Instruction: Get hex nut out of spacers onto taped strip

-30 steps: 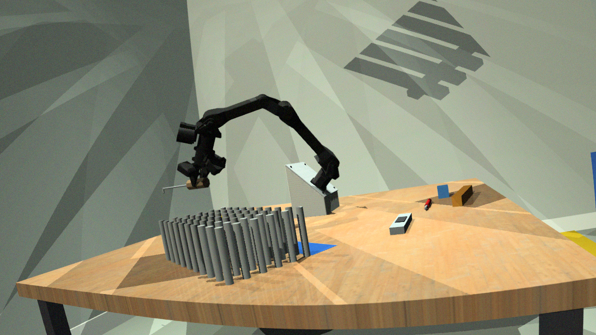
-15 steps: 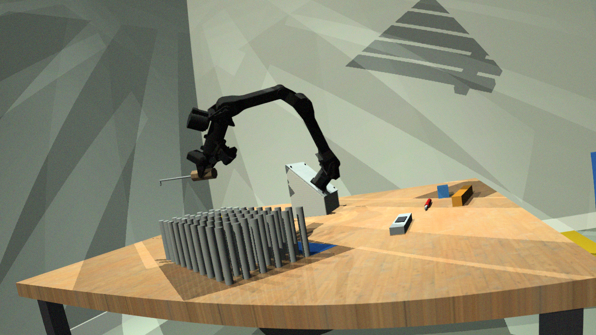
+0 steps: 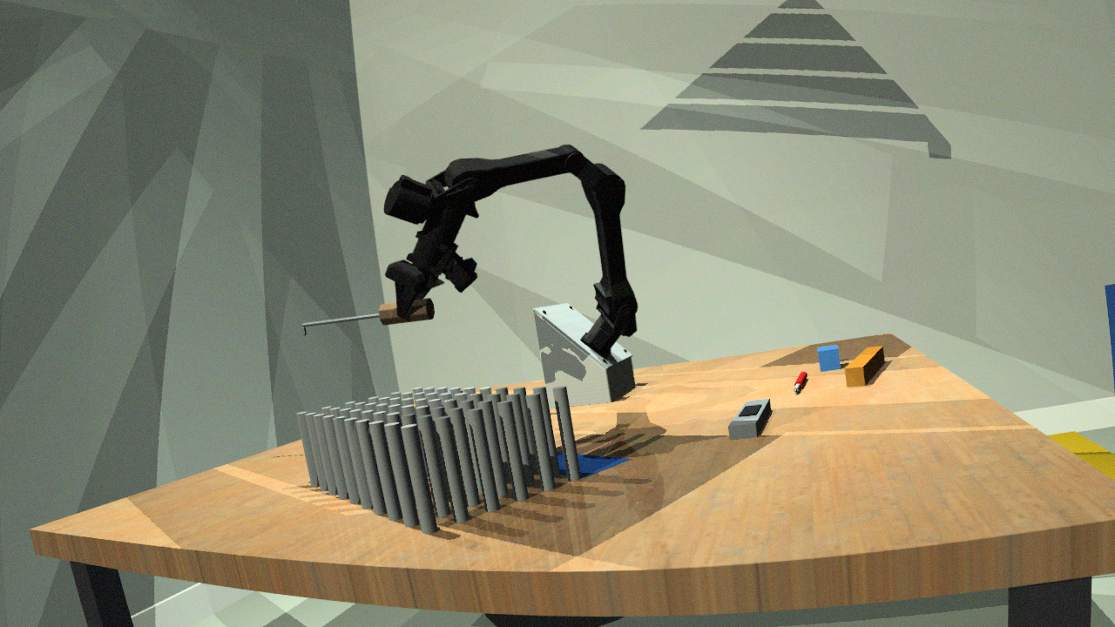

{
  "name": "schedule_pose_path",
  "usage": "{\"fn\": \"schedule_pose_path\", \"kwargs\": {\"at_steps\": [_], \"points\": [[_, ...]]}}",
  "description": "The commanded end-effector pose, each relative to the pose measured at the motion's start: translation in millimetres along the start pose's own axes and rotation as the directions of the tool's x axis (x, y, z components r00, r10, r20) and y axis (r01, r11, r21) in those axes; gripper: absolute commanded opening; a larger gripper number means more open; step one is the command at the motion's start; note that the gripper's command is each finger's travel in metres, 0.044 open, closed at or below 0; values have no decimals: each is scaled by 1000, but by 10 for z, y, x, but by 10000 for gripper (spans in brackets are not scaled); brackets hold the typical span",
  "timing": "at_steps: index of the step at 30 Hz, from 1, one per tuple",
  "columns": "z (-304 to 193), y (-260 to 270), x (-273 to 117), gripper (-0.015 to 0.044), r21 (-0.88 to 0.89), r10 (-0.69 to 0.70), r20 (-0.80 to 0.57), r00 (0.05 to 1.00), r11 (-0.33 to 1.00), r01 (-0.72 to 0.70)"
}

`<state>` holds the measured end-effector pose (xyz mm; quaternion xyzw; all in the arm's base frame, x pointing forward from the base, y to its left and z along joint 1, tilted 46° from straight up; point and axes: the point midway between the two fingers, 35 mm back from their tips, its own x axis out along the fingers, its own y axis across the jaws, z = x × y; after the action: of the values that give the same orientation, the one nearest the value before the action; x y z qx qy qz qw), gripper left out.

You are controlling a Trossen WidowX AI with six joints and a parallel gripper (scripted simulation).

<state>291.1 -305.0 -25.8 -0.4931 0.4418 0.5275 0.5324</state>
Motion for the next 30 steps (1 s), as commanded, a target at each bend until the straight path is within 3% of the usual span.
{"fn": "schedule_pose_path", "kwargs": {"at_steps": [1, 30], "points": [[125, -89, -153, 0, -43, -30, -13, 999, 999, 30], [1430, -404, -1094, 0, -361, -257, -8, 966, 902, 237]]}}
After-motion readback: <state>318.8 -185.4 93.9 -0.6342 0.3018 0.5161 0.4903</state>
